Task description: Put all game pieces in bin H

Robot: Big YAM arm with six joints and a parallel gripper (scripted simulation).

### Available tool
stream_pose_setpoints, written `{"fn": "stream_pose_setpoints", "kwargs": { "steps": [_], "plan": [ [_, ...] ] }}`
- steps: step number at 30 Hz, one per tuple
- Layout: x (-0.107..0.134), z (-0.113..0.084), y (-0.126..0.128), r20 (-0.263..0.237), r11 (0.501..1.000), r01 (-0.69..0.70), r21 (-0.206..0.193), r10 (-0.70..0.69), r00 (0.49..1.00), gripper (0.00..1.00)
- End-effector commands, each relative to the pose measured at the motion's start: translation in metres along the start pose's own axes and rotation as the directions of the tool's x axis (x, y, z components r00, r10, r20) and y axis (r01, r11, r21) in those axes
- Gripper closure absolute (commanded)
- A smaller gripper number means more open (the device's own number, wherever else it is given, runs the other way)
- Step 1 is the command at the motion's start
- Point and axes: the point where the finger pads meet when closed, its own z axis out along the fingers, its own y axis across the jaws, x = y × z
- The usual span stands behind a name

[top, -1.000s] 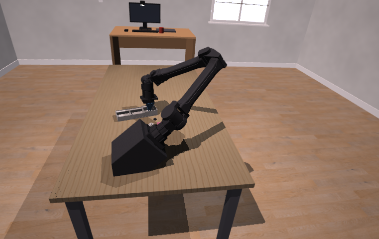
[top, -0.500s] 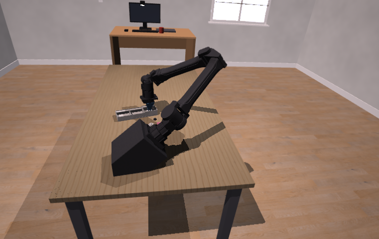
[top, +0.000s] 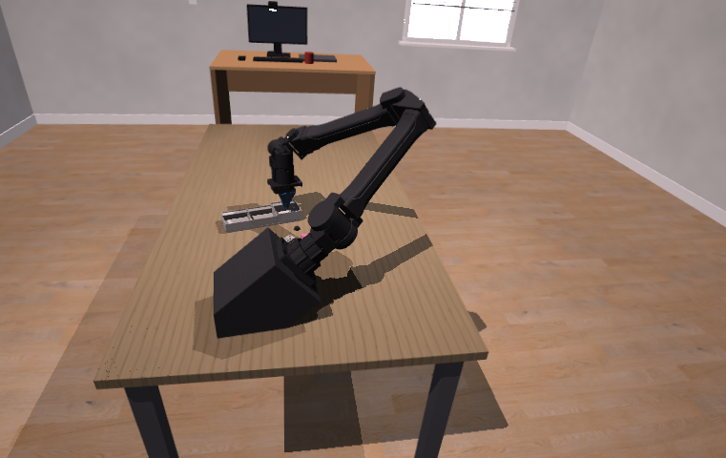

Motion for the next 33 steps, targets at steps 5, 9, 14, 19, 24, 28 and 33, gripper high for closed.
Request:
{"fn": "stream_pose_setpoints", "kwargs": {
  "steps": [5,9,14,19,24,28,33],
  "plan": [
    [-0.023,-0.033,-0.009,0.06,0.999,-0.044,-0.001,0.044,0.997,0.92],
    [-0.023,-0.038,-0.009,0.061,0.999,-0.044,-0.001,0.044,0.997,0.92],
    [-0.022,-0.059,-0.009,0.062,0.999,-0.045,-0.003,0.045,0.997,0.92],
    [-0.017,-0.041,-0.008,0.016,0.999,-0.042,-0.003,0.042,0.999,0.92],
    [-0.022,-0.052,0.013,0.046,1.0,-0.026,-0.003,0.026,0.999,0.92],
    [-0.025,-0.053,0.033,0.051,0.999,-0.032,-0.004,0.032,0.998,0.92],
    [-0.027,-0.053,0.059,0.052,0.999,-0.033,-0.005,0.033,0.998,0.92]
  ]
}}
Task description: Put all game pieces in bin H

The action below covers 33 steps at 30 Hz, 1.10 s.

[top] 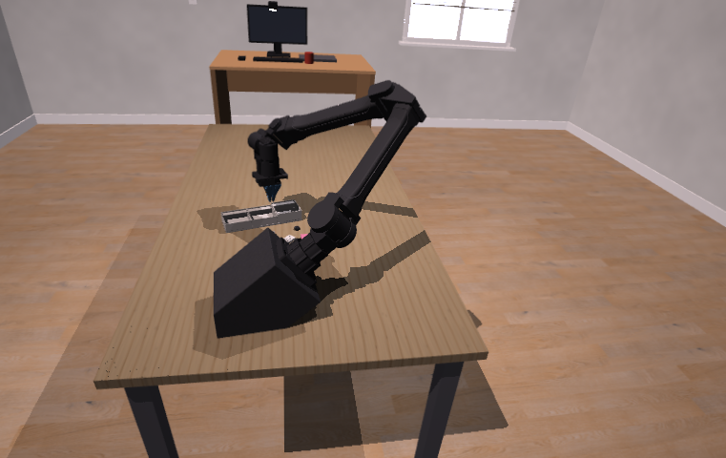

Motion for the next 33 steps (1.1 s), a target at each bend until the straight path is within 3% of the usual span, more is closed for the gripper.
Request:
{"fn": "stream_pose_setpoints", "kwargs": {
  "steps": [1,8,11,13,19,20,22,29,33],
  "plan": [
    [-0.026,-0.021,0.011,0.059,0.998,-0.056,-0.003,0.056,0.997,0.92],
    [-0.027,-0.021,0.041,0.054,0.999,-0.05,-0.003,0.05,0.997,0.92],
    [-0.029,-0.028,0.033,0.065,0.998,-0.062,-0.005,0.062,0.996,0.92],
    [-0.028,-0.019,0.019,0.044,0.996,-0.09,-0.009,0.09,0.995,0.92],
    [-0.029,-0.023,0.028,0.054,0.997,-0.072,-0.006,0.072,0.996,0.92],
    [-0.03,-0.006,0.026,0.037,0.997,-0.071,-0.007,0.071,0.997,0.92],
    [-0.015,0.008,0.032,0.013,0.999,-0.042,0.001,0.042,0.999,0.92],
    [-0.015,0.019,0.033,0.028,0.999,-0.039,0.002,0.039,0.999,0.92],
    [-0.011,0.039,0.033,0.008,0.999,-0.036,0.002,0.036,0.999,0.92]
  ]
}}
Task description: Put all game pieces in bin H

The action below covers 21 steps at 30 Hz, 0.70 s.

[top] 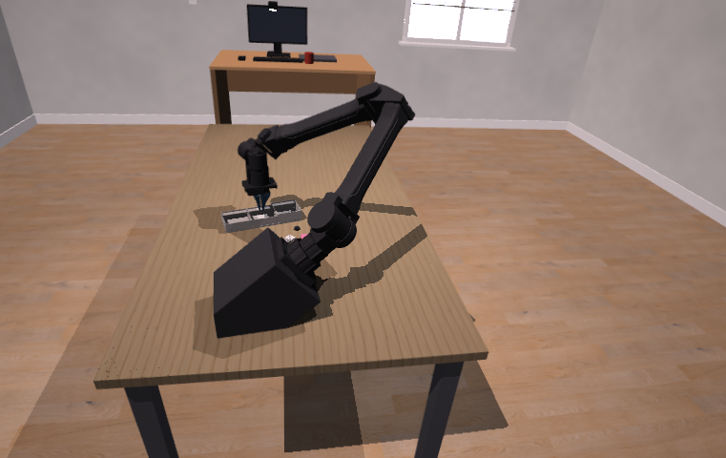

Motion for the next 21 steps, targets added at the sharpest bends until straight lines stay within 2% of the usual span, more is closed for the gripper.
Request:
{"fn": "stream_pose_setpoints", "kwargs": {
  "steps": [1,3,4,6,8,9,11,12,21],
  "plan": [
    [-0.001,0.01,0.0,0.006,1.0,0.014,0.001,-0.014,1.0,0.92],
    [-0.001,0.01,0.0,0.006,1.0,0.014,0.001,-0.014,1.0,0.92],
    [-0.009,-0.01,0.0,0.053,1.0,0.013,0.0,-0.013,0.998,0.92],
    [-0.004,0.012,-0.006,0.018,1.0,0.001,-0.001,-0.001,1.0,0.92],
    [-0.001,0.023,0.0,0.005,1.0,0.016,0.001,-0.016,1.0,0.92],
    [-0.002,0.021,-0.001,0.008,1.0,0.011,-0.001,-0.011,1.0,0.92],
    [-0.009,0.002,0.003,0.052,1.0,0.02,0.002,-0.02,0.998,0.92],
    [-0.011,0.008,-0.001,0.034,1.0,0.001,-0.002,-0.001,0.999,0.92],
    [-0.011,0.008,-0.001,0.034,1.0,0.001,-0.002,-0.001,0.999,0.92]
  ]
}}
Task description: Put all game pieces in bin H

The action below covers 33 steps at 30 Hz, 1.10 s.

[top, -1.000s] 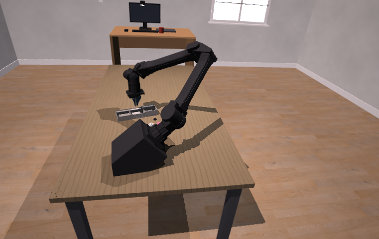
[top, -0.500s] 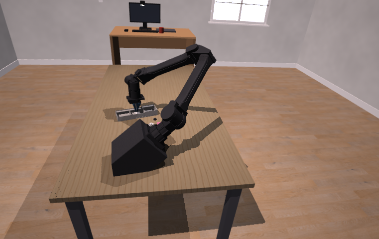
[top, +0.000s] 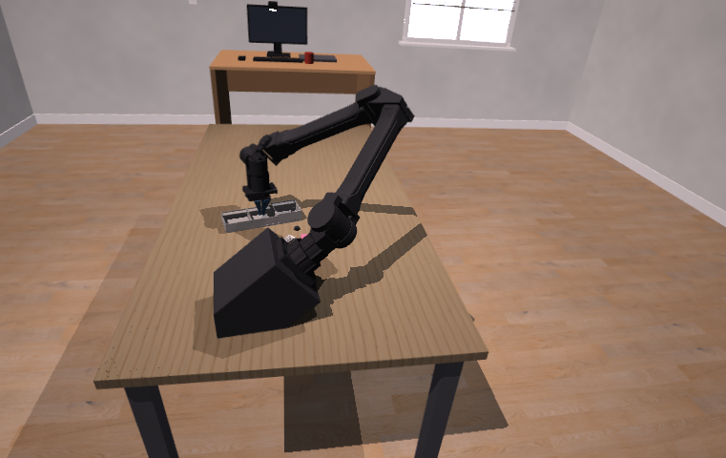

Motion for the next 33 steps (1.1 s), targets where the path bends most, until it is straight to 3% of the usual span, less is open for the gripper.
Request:
{"fn": "stream_pose_setpoints", "kwargs": {
  "steps": [1,2,5,7,8,9,10,12,13,16,17,33],
  "plan": [
    [-0.01,-0.0111,-0.0006,0.031,1.0,-0.001,0.0,0.001,1.0,0.92],
    [-0.008,-0.0196,0.0029,0.053,1.0,0.016,0.003,-0.016,0.998,0.92],
    [-0.0097,-0.011,-0.0005,0.031,1.0,-0.001,0.0,0.001,1.0,0.92],
    [-0.0073,-0.0199,0.0026,0.052,1.0,0.017,0.003,-0.017,0.998,0.92],
    [-0.0095,-0.0109,-0.0005,0.031,1.0,-0.001,0.0,0.001,1.0,0.92],
    [-0.0069,-0.0198,0.0025,0.051,1.0,0.018,0.003,-0.018,0.999,0.92],
    [-0.0093,-0.0109,-0.0005,0.031,1.0,-0.001,0.0,0.001,1.0,0.92],
    [-0.007,-0.0196,0.0019,0.052,1.0,0.016,0.003,-0.016,0.999,0.92],
    [-0.0091,-0.0108,-0.0005,0.031,1.0,-0.001,0.0,0.001,1.0,0.92],
    [-0.0069,-0.0194,0.0018,0.052,1.0,0.015,0.002,-0.015,0.999,0.92],
    [-0.009,-0.0107,-0.0005,0.031,1.0,-0.001,0.0,0.001,1.0,0.92],
    [-0.0086,-0.0106,-0.0006,0.031,1.0,-0.001,0.0,0.001,1.0,0.92]
  ]
}}
